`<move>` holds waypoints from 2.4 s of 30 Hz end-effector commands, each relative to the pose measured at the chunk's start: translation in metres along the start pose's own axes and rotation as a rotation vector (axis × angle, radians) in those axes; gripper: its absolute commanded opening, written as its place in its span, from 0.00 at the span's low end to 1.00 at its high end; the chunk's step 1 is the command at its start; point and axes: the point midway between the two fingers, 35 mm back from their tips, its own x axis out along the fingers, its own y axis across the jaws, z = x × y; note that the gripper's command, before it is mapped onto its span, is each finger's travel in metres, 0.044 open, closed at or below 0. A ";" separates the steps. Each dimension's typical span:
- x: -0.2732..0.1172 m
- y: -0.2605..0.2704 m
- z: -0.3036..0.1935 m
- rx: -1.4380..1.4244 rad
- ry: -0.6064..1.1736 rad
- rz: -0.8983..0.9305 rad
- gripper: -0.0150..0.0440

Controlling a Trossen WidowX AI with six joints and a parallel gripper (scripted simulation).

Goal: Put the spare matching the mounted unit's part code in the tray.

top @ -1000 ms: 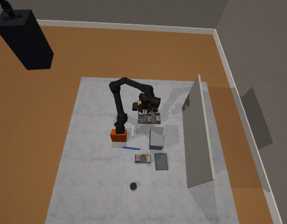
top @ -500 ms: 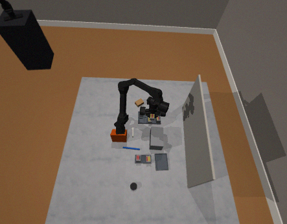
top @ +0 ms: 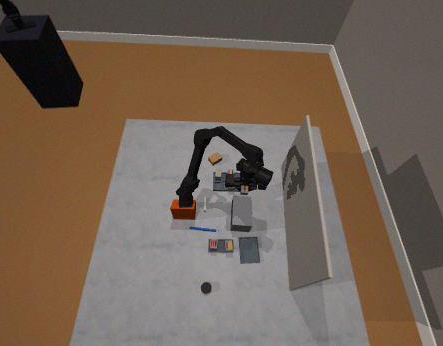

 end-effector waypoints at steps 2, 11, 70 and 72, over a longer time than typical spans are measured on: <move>-0.001 -0.014 -0.021 -0.009 0.003 -0.001 0.25; 0.002 -0.034 -0.060 -0.021 -0.004 0.006 0.25; 0.070 -0.062 -0.229 -0.077 -0.049 0.023 0.25; 0.072 -0.063 -0.229 -0.077 -0.049 0.023 0.25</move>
